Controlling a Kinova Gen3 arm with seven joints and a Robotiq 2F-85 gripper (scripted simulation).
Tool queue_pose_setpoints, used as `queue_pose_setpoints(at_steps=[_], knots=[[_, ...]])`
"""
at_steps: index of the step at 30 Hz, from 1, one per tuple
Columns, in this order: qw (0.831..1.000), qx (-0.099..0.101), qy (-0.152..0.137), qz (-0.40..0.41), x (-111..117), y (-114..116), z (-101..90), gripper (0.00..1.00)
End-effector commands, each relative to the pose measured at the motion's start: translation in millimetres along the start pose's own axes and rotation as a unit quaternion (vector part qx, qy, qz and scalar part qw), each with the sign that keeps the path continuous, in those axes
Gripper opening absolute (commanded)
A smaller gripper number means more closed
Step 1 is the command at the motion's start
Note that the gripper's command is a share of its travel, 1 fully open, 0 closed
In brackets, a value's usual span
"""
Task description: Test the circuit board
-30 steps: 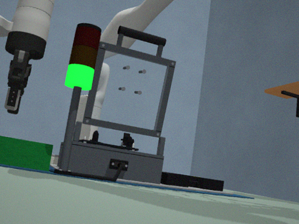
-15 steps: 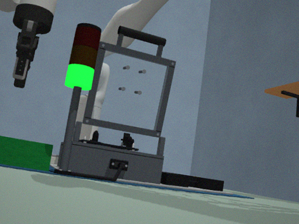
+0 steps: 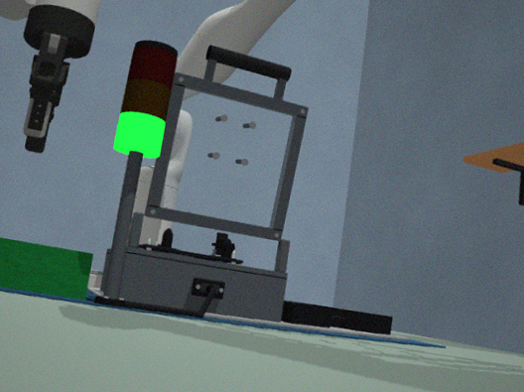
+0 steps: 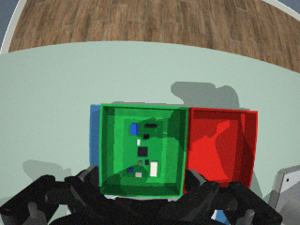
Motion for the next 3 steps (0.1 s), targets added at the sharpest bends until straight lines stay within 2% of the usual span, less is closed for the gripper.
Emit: queue_pose_setpoints(at_steps=[1,3], knots=[[1.0,0.001,0.0,0.0,0.2,-0.2,-0.8,1.0],[1.0,0.001,0.0,0.0,0.2,-0.2,-0.8,1.0]])
Point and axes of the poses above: the point where the finger pads meet when closed, its own z axis out along the fingers, its own y axis across the jaws, x = y × z, the point moved 7 cm from there along -z, back along the fingers, and after that the axes turned 4 degrees about z, right-handed, at the moved point
